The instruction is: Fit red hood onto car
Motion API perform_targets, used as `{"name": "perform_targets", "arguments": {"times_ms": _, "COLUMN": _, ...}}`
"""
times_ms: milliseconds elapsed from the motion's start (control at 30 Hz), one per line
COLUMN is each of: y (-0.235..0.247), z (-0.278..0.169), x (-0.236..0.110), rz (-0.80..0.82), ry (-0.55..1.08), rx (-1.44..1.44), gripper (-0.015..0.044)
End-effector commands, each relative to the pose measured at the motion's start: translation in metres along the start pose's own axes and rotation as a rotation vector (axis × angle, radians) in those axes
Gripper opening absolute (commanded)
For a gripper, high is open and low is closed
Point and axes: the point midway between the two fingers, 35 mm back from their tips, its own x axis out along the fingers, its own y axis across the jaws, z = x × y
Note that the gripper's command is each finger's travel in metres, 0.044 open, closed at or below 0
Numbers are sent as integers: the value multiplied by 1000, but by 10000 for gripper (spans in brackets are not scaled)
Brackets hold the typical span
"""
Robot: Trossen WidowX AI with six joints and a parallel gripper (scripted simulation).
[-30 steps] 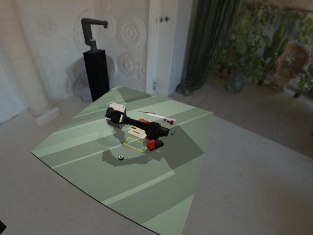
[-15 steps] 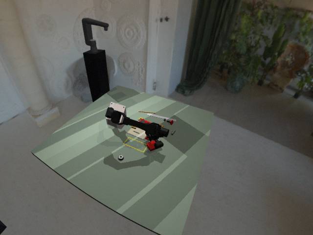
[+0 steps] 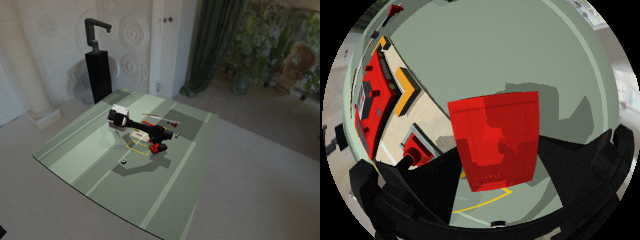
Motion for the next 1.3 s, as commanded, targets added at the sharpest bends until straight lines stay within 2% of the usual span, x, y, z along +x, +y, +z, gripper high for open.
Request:
{"name": "perform_targets", "arguments": {"times_ms": 0, "y": 0, "z": 0, "x": -3, "rz": 0, "ry": 0, "rx": 1, "gripper": 137}}
{"name": "perform_targets", "arguments": {"times_ms": 167, "y": 0, "z": 0, "x": -11, "rz": 1, "ry": 0, "rx": 1, "gripper": 6}}
{"name": "perform_targets", "arguments": {"times_ms": 200, "y": 0, "z": 0, "x": -12, "rz": 1, "ry": 0, "rx": 1, "gripper": 0}}
{"name": "perform_targets", "arguments": {"times_ms": 1267, "y": 0, "z": 1, "x": -91, "rz": 3, "ry": -3, "rx": 1, "gripper": 0}}
